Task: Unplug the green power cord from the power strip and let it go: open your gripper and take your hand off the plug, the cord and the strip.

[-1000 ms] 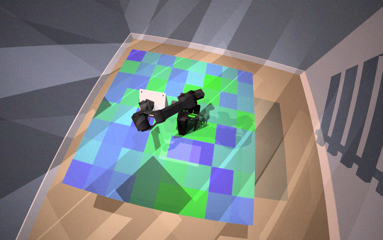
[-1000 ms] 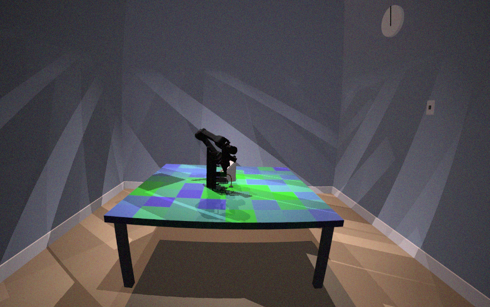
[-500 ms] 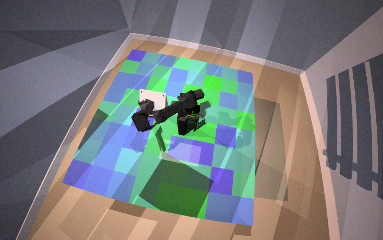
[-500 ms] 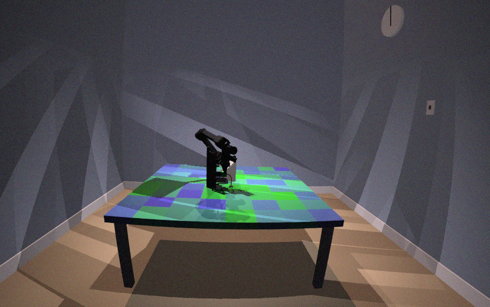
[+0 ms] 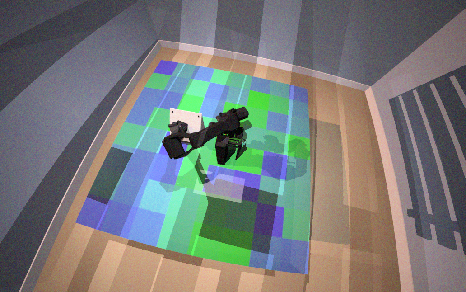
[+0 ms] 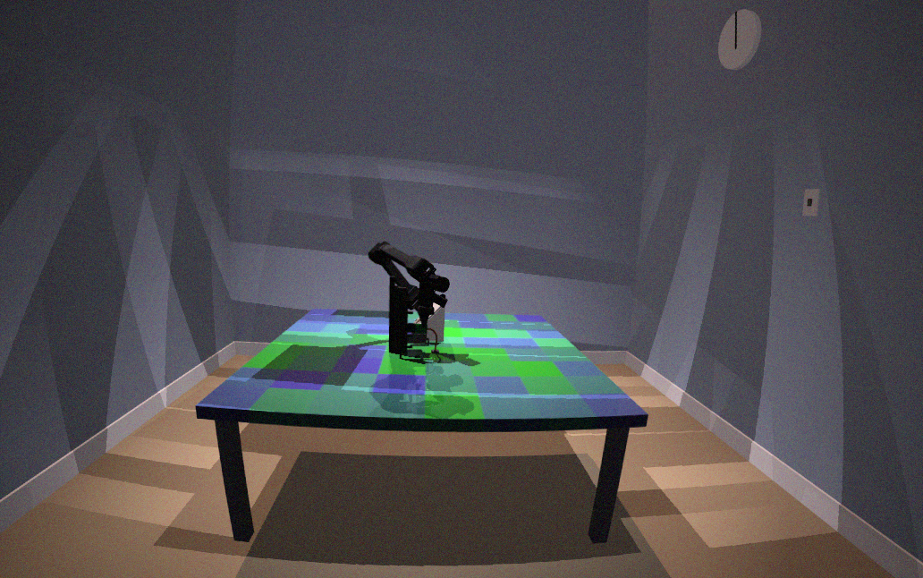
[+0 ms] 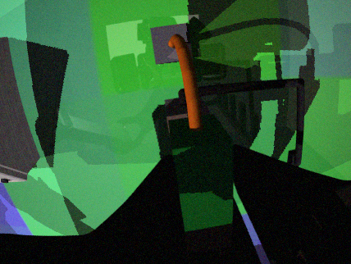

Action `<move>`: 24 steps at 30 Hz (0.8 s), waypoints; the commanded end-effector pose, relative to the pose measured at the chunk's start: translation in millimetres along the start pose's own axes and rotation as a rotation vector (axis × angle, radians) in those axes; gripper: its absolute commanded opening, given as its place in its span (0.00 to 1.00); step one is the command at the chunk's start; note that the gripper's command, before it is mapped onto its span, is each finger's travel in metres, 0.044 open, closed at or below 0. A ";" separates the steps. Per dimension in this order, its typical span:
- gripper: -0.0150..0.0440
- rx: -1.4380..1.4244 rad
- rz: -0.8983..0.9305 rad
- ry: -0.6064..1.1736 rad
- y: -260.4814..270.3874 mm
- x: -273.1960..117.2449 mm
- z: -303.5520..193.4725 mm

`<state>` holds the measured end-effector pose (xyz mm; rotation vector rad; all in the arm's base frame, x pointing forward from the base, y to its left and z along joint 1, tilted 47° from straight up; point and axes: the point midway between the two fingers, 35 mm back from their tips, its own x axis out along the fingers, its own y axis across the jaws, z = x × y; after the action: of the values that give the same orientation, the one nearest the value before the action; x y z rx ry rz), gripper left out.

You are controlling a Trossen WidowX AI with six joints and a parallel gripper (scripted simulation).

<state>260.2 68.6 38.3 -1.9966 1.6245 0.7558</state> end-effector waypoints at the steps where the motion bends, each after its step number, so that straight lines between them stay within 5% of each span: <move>1: 0.25 -0.001 -0.005 -0.041 -2.4 -4.8 20.6; 18: 0.25 -0.003 -0.005 -0.041 -1.6 -10.0 48.0; 24: 0.52 -0.010 -0.004 -0.038 -0.1 -7.9 41.4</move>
<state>253.8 102.4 12.6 -1.9795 1.5955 0.7957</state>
